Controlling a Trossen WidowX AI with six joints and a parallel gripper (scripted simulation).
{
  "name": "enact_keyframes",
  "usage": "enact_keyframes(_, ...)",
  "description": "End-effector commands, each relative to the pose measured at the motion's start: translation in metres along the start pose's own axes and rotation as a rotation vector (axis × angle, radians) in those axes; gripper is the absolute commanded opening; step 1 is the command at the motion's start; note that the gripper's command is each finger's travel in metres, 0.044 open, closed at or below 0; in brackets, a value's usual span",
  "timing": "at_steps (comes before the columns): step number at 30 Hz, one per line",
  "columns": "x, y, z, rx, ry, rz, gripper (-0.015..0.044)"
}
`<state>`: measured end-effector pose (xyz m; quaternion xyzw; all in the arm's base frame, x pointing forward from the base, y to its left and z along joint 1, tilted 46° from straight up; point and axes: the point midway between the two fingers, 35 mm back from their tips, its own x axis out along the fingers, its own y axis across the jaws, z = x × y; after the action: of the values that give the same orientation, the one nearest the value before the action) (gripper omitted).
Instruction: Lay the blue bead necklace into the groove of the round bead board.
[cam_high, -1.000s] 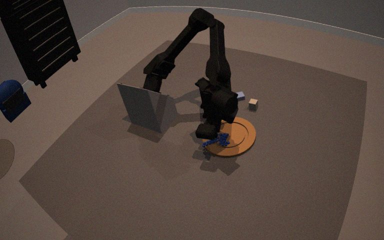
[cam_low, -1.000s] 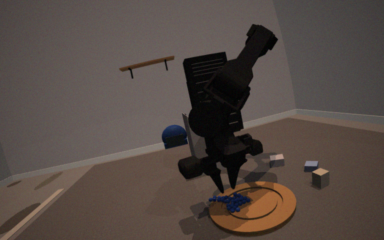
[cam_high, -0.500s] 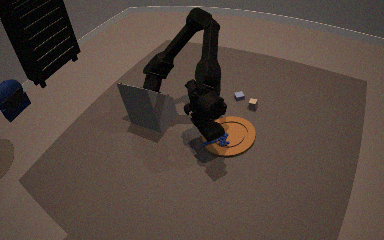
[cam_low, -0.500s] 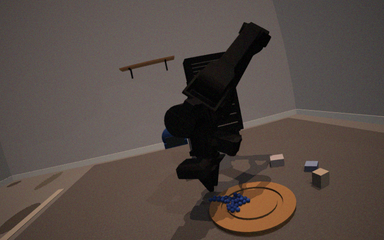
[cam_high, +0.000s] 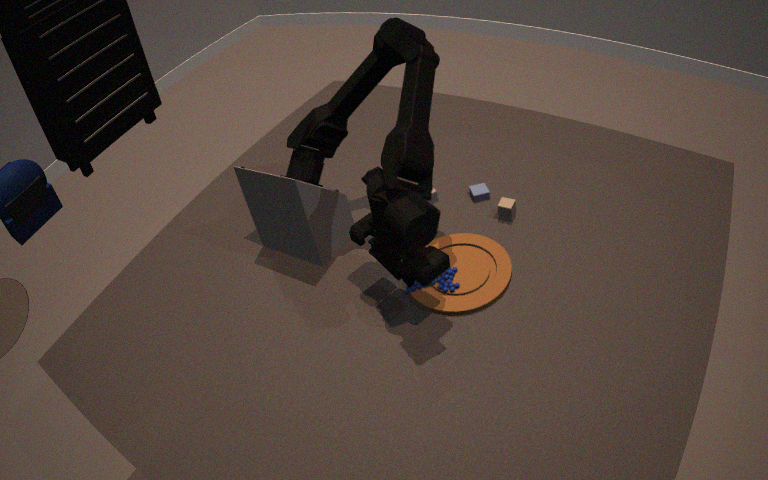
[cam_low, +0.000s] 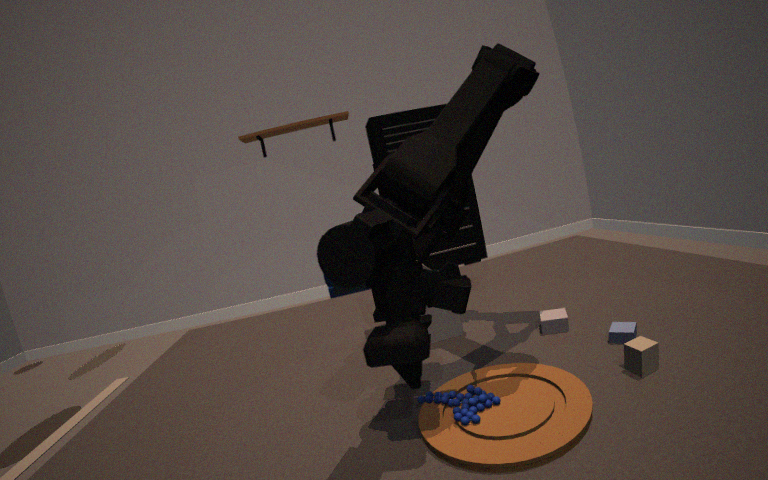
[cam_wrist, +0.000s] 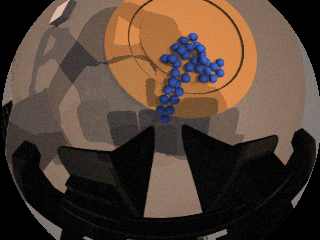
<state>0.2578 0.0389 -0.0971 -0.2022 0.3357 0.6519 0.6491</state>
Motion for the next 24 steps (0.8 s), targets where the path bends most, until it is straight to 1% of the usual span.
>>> enact_keyframes(1,-0.002,-0.001,0.000,0.001,0.000,-0.004,0.0120)
enact_keyframes(23,0.028,0.002,0.001,0.004,-0.005,0.002,0.0120)
enact_keyframes(24,0.026,0.001,0.000,0.000,-0.002,0.003,0.0094)
